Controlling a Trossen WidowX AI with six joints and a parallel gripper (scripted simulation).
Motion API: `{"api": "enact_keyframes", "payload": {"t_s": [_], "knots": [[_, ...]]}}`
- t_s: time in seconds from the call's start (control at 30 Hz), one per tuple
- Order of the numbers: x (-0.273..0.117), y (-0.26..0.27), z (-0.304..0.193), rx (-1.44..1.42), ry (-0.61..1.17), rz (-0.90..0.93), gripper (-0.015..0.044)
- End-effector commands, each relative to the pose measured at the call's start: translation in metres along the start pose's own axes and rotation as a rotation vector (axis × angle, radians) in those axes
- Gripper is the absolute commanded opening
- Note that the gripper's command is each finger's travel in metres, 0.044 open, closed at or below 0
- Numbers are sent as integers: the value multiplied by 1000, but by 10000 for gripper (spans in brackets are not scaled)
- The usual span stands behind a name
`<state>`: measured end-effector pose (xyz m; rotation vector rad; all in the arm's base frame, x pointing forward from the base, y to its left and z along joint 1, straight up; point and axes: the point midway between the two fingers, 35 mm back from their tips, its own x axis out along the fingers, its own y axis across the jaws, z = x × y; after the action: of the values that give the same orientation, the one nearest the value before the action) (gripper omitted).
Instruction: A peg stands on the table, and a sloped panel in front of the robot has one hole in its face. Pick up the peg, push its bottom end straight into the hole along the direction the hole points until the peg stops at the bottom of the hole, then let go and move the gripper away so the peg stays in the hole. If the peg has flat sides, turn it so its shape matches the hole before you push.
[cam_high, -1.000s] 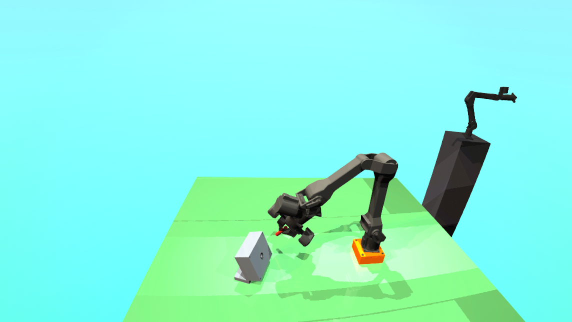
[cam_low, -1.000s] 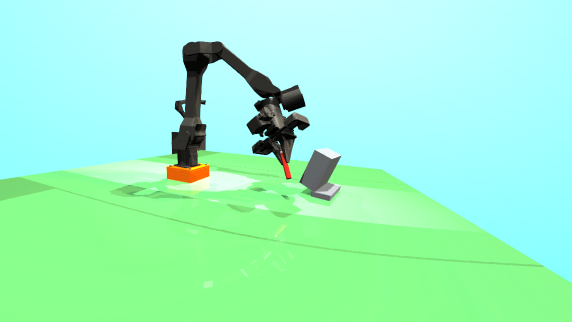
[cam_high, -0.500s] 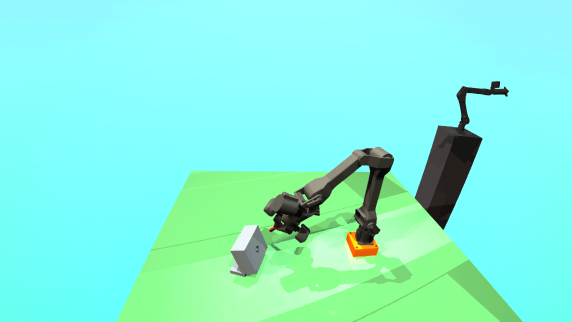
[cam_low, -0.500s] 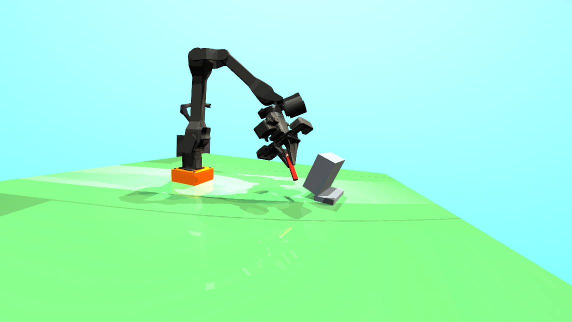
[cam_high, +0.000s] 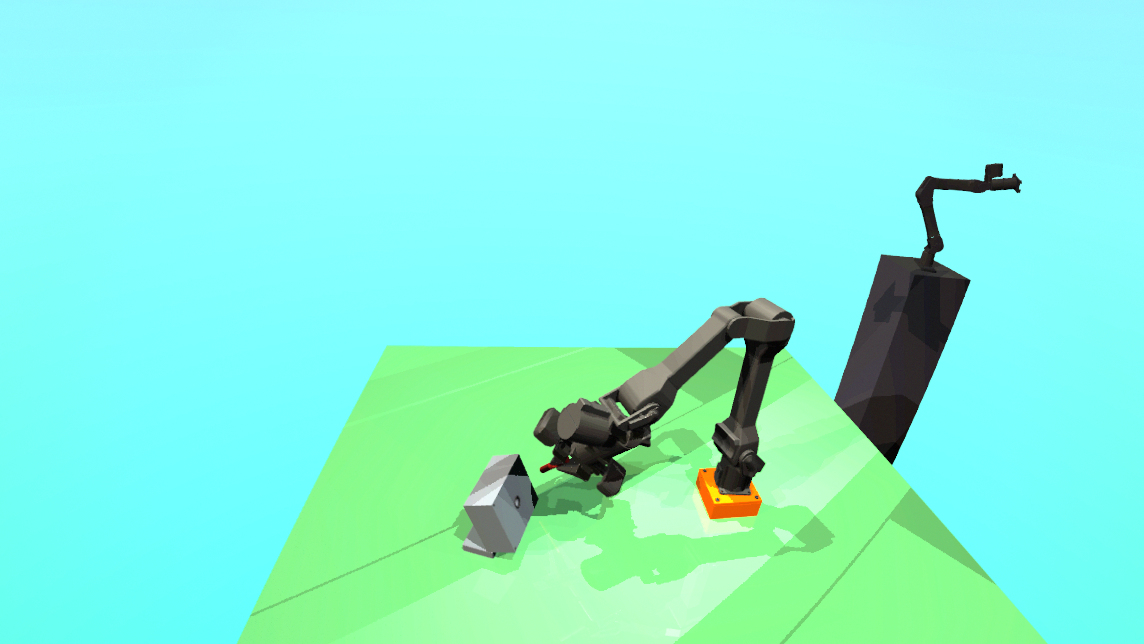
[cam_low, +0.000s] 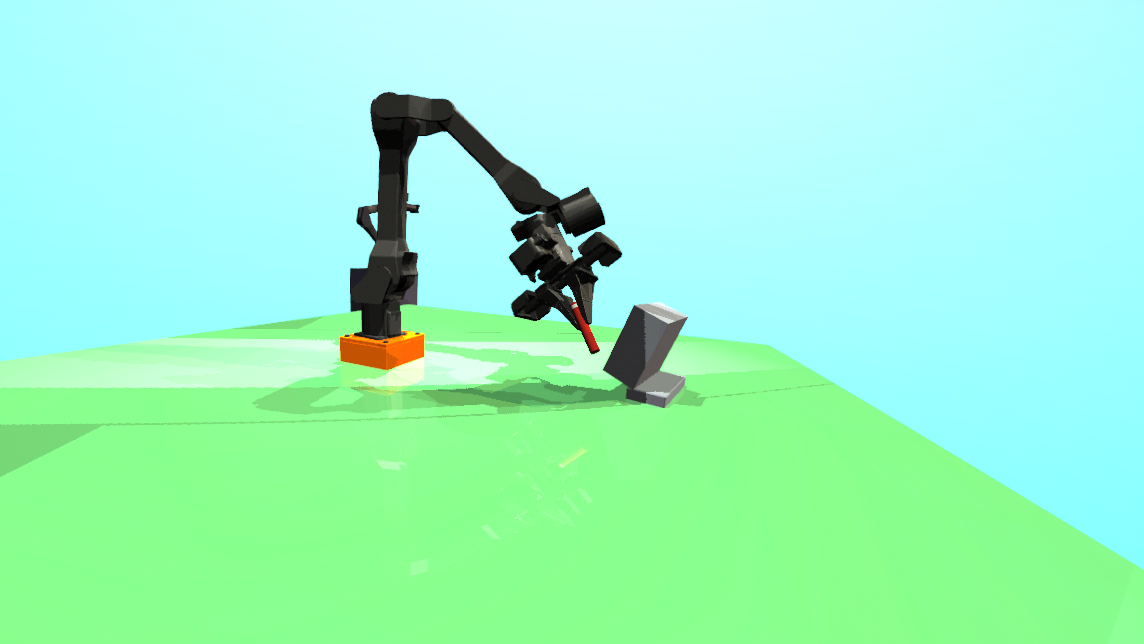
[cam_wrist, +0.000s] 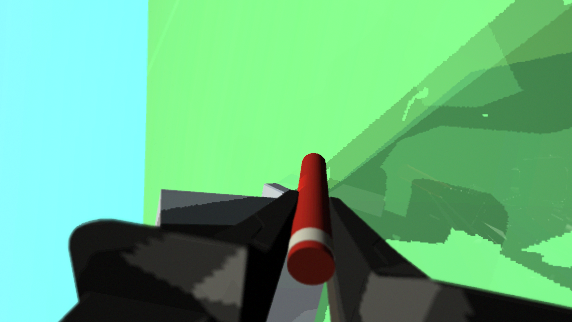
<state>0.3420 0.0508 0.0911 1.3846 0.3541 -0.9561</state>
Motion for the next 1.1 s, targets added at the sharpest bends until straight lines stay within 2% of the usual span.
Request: {"api": "enact_keyframes", "payload": {"t_s": [0.0,1.07], "knots": [[-2,-2,-3,-25,1,18,0],[-25,-14,-32,-167,34,178,0]]}}
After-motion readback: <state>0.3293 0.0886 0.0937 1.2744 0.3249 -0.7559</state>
